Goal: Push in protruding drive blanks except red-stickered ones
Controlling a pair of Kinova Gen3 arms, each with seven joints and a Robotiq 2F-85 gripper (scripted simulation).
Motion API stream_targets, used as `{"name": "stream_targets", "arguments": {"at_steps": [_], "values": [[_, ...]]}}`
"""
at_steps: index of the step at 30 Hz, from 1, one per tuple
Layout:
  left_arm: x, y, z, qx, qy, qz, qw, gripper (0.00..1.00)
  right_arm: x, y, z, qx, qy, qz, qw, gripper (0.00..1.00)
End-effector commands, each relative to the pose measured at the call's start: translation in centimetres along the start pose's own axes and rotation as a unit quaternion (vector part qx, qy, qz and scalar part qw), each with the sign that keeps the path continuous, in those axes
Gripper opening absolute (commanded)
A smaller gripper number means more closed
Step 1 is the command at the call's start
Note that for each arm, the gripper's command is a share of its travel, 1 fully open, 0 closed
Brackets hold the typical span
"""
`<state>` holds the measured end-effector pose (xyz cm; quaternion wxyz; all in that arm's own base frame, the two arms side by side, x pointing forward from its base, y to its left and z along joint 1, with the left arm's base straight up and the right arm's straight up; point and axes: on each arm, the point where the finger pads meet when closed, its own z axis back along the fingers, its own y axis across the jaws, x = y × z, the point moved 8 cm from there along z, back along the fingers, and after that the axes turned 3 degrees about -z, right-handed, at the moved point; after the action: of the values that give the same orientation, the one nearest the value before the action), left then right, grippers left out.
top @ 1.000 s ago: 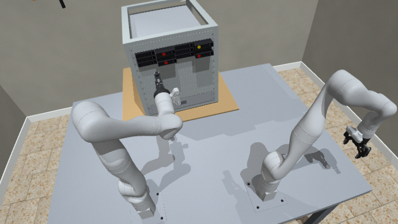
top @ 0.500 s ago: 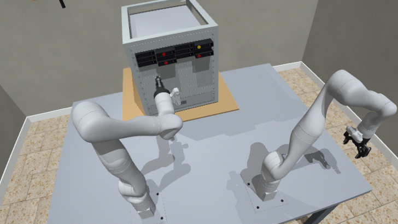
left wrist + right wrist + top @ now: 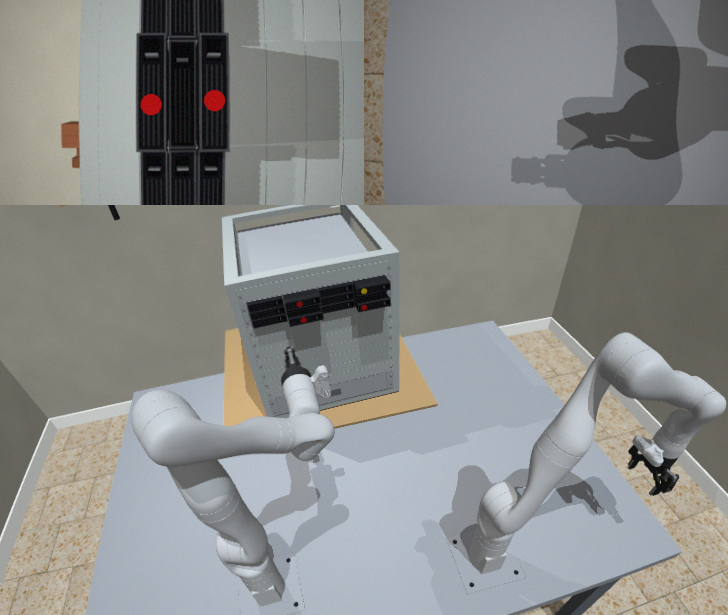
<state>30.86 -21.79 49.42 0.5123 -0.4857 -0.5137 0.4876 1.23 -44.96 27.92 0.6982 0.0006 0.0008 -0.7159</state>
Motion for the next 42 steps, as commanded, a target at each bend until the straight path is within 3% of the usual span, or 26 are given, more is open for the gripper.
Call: {"name": "stream_targets", "arguments": {"at_steps": [1,42], "values": [[0.0,0.0,0.0,-0.001,0.000,0.000,1.000,0.099,0.0,0.0,0.1,0.000,-0.001,0.000,1.000,1.000],[-1.0,-0.2,-0.4,0.000,0.000,0.000,1.000,0.099,0.0,0.0,0.1,0.000,-0.001,0.000,1.000,1.000]]}}
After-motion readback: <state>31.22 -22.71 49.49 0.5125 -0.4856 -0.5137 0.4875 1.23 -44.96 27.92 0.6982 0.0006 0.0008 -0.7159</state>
